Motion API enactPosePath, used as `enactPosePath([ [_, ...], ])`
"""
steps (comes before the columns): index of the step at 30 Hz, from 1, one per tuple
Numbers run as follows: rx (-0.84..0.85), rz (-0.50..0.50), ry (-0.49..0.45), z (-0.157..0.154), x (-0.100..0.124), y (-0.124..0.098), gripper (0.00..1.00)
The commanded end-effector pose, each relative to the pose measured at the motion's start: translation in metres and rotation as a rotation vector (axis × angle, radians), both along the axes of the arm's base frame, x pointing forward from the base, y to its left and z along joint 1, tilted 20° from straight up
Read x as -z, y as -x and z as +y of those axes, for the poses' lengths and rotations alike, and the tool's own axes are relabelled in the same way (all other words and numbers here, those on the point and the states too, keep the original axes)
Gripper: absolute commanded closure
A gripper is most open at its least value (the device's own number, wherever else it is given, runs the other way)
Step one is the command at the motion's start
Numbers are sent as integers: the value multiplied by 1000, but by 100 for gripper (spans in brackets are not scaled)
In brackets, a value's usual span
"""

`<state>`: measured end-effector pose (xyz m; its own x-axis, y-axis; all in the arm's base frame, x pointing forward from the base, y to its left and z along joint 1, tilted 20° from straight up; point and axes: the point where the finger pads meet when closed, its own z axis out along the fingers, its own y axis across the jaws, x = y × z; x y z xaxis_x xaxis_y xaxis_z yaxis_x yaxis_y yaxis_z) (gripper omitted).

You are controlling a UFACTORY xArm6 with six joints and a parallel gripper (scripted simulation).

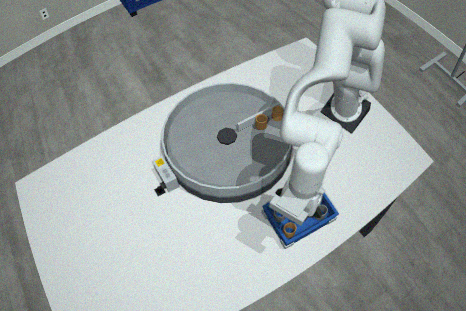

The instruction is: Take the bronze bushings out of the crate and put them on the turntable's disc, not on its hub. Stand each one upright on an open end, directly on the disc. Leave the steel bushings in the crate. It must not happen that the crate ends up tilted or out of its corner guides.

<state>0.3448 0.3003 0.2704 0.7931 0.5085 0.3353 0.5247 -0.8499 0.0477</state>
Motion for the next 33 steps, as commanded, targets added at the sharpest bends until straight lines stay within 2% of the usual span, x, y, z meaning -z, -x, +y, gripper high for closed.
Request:
enactPosePath([
  [1, 0, -3, -3, 1, -2, -1, 52],
  [8, 0, -3, -3, 2, 6, -3, 52],
  [19, 0, -3, -3, 8, 50, -18, 52],
  [33, 0, -3, -3, 10, 58, -20, 52],
])
